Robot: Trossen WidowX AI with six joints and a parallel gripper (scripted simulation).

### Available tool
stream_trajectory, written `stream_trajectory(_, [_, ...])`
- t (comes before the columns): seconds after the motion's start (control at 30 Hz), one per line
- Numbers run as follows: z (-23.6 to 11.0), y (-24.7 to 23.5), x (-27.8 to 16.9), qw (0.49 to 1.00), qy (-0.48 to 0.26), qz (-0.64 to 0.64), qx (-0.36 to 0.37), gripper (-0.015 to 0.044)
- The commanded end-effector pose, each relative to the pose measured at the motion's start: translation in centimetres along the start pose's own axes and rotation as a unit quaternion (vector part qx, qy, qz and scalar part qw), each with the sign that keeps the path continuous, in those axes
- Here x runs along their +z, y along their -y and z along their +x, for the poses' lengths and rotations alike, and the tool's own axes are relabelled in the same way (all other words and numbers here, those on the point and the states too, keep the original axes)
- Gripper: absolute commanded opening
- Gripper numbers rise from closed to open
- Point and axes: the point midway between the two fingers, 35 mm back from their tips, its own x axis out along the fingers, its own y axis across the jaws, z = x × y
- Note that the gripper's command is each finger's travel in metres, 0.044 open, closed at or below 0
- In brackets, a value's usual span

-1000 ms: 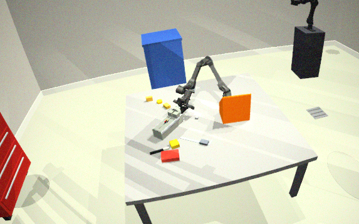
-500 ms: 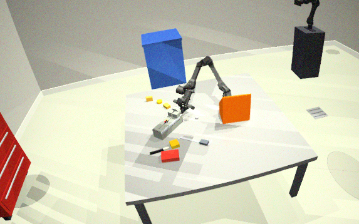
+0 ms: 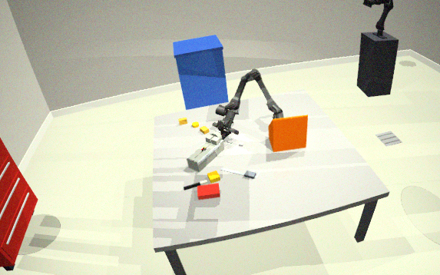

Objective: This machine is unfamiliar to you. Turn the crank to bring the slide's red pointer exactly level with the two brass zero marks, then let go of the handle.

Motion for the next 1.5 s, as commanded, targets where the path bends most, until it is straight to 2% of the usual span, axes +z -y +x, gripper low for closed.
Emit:
stream_trajectory(0.0, [0.0,-0.9,0.0,1.0,-0.001,0.002,0.012,0.0])
stream_trajectory(1.47, [-0.6,-2.2,0.5,1.0,-0.001,0.002,0.012,0.0])
